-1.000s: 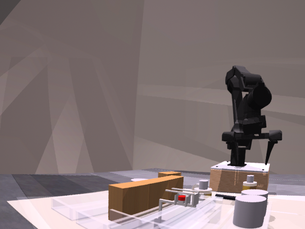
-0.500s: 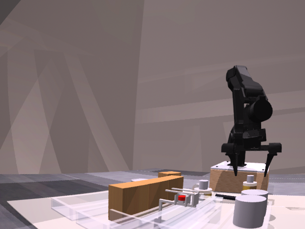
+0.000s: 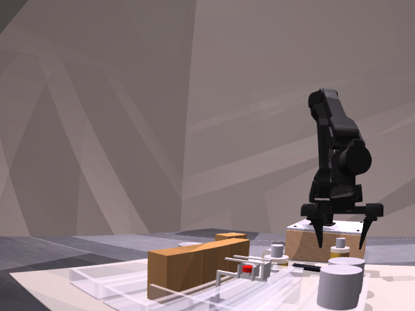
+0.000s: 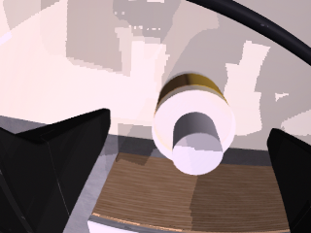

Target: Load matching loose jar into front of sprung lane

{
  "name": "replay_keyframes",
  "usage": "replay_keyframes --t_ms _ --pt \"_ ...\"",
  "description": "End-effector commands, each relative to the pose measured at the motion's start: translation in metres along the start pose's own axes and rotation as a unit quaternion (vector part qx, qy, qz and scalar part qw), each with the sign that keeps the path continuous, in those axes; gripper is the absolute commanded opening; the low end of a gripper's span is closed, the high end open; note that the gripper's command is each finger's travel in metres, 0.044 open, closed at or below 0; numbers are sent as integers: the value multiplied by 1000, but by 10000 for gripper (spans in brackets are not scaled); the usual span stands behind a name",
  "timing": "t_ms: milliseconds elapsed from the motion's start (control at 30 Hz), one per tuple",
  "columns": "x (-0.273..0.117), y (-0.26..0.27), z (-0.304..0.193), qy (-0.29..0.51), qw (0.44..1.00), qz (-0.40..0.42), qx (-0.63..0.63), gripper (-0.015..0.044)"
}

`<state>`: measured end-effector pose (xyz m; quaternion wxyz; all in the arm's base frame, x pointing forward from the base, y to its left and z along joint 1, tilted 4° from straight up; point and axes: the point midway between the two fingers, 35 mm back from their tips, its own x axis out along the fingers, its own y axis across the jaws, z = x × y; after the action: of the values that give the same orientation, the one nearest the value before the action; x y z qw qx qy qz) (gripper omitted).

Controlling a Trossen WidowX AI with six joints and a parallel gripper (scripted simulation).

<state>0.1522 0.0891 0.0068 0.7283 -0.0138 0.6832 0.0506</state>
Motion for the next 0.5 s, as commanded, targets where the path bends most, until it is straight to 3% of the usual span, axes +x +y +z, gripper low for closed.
replay_keyframes --t_ms 0,200,467 --pt "8 0 -1 1 1000 1 -1 440" --pt "15 0 -2 1 1000 1 -1 440" --pt "15 0 -2 1 1000 1 -1 230"
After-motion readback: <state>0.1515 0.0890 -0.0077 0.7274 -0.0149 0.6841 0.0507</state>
